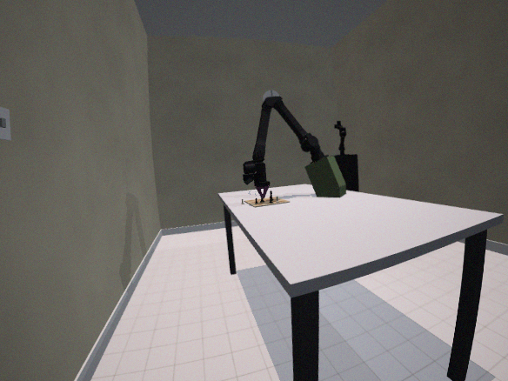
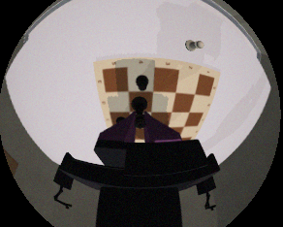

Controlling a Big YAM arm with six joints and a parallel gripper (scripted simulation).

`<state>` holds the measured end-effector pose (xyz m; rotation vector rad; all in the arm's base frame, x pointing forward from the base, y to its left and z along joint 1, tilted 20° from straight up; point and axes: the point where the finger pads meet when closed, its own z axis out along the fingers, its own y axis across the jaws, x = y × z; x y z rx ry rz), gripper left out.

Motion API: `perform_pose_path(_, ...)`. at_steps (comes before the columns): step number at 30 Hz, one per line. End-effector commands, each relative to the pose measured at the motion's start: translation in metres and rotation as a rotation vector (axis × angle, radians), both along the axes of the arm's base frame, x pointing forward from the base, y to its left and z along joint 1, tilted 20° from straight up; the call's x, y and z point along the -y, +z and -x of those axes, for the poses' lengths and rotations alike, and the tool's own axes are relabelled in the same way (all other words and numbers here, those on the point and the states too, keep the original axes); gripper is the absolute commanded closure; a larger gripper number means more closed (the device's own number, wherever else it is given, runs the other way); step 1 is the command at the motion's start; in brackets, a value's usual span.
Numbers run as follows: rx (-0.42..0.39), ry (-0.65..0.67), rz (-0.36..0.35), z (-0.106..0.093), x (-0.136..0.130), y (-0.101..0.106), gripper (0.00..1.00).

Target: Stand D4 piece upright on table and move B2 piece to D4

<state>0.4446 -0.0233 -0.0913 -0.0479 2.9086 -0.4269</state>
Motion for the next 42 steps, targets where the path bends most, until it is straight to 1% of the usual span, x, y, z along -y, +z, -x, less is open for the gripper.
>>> perform_pose_path(1,0.042,0.009,-0.001,-0.0203,-0.0003,0.0107,1.0)
perform_pose_path(42,0.048,0.005,-0.002,-0.0202,0.0032,0.0139,1.0)
